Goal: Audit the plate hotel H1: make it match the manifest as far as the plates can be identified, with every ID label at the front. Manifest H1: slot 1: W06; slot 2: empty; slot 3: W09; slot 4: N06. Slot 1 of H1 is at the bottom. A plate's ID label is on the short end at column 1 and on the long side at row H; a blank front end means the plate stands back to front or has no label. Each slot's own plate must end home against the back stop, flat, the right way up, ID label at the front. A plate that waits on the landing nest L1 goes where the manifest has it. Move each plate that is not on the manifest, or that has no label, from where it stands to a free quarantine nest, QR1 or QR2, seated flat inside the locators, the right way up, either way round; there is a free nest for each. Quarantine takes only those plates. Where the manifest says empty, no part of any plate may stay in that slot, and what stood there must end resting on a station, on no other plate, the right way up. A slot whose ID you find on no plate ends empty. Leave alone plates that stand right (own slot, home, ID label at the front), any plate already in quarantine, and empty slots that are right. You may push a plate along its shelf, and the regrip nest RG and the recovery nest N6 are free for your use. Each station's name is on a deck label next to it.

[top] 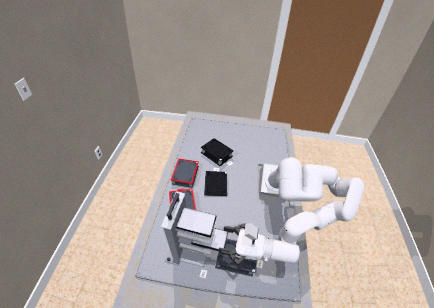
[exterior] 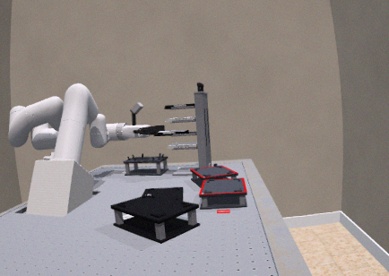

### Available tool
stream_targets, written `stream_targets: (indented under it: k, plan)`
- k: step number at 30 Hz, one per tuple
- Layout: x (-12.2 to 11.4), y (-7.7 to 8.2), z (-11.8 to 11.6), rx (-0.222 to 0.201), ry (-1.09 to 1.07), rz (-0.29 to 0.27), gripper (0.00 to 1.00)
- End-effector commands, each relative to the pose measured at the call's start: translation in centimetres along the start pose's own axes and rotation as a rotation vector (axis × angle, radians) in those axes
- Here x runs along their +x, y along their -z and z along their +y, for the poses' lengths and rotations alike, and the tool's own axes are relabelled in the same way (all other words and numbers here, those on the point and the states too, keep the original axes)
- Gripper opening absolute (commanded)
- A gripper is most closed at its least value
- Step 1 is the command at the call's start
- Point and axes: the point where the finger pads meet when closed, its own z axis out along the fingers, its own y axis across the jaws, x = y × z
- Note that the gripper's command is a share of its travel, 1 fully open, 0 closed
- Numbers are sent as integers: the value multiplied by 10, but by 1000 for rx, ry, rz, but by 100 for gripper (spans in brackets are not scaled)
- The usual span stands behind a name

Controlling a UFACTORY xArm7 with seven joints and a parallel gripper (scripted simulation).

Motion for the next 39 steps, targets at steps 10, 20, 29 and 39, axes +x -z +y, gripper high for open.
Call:
stream_targets:
  k: [10, 20, 29, 39]
  plan:
    - [1, 18, 1, -2, -2, 0, 0]
    - [1, 32, 0, -2, -2, 0, 0]
    - [1, 47, 0, -2, -2, 0, 0]
    - [1, 60, 0, -2, -2, 0, 0]
